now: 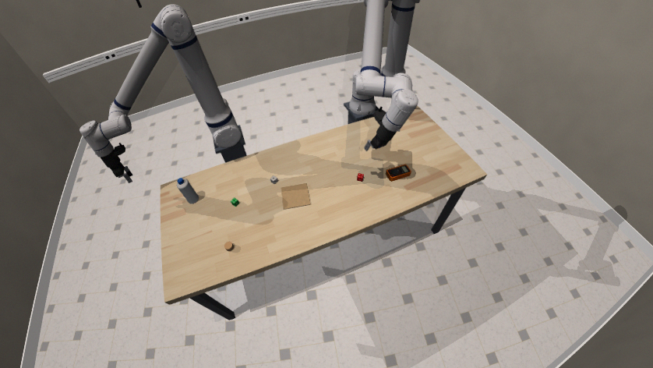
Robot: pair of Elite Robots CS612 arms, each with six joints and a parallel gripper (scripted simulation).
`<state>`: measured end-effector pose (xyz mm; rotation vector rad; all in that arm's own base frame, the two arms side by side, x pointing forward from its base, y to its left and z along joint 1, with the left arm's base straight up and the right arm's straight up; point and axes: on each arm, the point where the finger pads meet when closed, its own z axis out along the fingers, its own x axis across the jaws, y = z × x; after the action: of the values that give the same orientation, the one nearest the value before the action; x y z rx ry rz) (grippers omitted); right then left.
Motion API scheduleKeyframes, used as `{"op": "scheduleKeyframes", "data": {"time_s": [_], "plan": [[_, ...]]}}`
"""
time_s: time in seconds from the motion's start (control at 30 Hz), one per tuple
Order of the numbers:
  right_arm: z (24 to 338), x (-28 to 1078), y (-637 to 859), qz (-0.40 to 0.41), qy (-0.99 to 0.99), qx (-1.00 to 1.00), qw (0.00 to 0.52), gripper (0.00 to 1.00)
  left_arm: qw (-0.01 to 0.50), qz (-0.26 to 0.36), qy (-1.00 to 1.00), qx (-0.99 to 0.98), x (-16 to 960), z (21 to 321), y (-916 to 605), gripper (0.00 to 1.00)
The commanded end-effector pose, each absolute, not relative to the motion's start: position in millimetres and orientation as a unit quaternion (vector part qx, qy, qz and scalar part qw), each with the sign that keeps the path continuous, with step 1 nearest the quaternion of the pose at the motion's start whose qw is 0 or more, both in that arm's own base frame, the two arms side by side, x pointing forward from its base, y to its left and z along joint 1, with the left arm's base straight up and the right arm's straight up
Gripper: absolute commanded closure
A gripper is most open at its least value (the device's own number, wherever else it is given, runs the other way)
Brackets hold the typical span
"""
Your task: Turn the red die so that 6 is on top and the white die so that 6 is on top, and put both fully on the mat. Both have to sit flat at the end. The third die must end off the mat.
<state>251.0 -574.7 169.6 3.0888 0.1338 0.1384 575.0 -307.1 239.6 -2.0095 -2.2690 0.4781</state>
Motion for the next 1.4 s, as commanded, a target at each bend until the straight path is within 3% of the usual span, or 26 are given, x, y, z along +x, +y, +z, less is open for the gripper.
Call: {"op": "scheduleKeyframes", "data": {"time_s": [0.0,0.63,1.37], "plan": [[172,184,-596,0.033,0.030,0.999,0.021,0.00,0.036,0.156,-0.739,-0.655,576,241,-308,0.00],[176,12,-607,0.004,-0.006,1.000,0.004,0.00,0.036,0.156,-0.739,-0.655,576,241,-308,0.00],[177,-15,-604,0.000,-0.012,1.000,0.000,0.00,0.036,0.156,-0.739,-0.655,576,241,-308,0.00]]}}
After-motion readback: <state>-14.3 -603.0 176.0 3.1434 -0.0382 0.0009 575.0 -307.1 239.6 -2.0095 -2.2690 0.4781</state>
